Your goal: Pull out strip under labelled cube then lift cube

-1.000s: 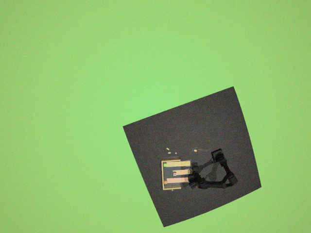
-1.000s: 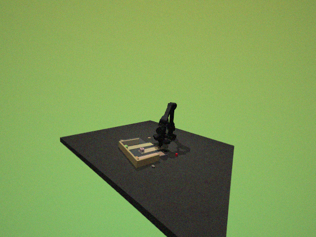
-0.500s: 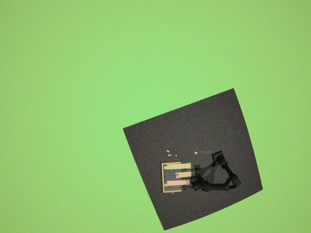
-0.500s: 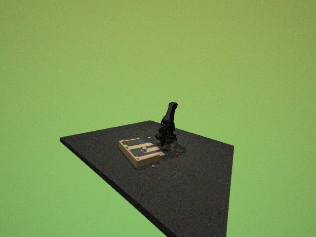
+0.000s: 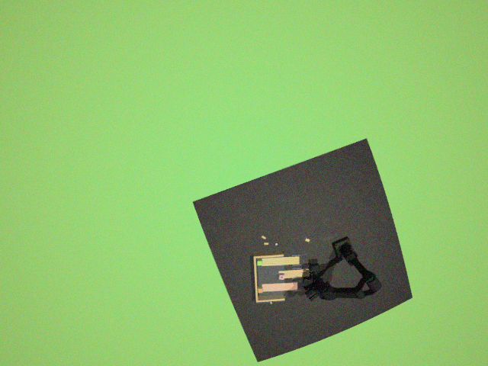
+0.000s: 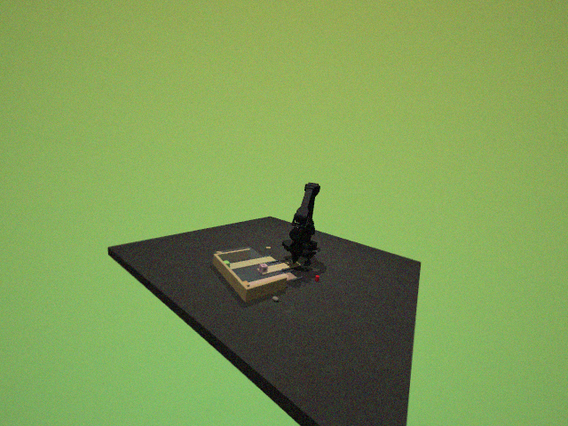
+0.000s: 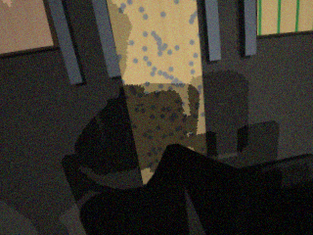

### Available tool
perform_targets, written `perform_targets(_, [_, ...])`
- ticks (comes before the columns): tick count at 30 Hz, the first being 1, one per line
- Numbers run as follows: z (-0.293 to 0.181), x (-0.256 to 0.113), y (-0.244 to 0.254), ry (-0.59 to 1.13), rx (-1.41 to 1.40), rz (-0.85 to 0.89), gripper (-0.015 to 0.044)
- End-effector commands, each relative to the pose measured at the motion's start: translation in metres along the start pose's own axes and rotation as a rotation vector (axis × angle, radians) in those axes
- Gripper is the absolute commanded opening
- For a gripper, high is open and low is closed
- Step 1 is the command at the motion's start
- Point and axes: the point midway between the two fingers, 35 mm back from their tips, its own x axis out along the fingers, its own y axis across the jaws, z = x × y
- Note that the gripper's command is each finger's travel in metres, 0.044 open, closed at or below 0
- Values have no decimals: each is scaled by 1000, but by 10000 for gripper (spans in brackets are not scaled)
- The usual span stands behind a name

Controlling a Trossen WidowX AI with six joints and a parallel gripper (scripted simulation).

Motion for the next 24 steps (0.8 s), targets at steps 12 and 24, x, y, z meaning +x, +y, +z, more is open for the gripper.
perform_targets(12, [-28, 4, -3, 22, 0, -9, 0])
perform_targets(24, [-46, 4, -3, 24, 0, -9, 0])
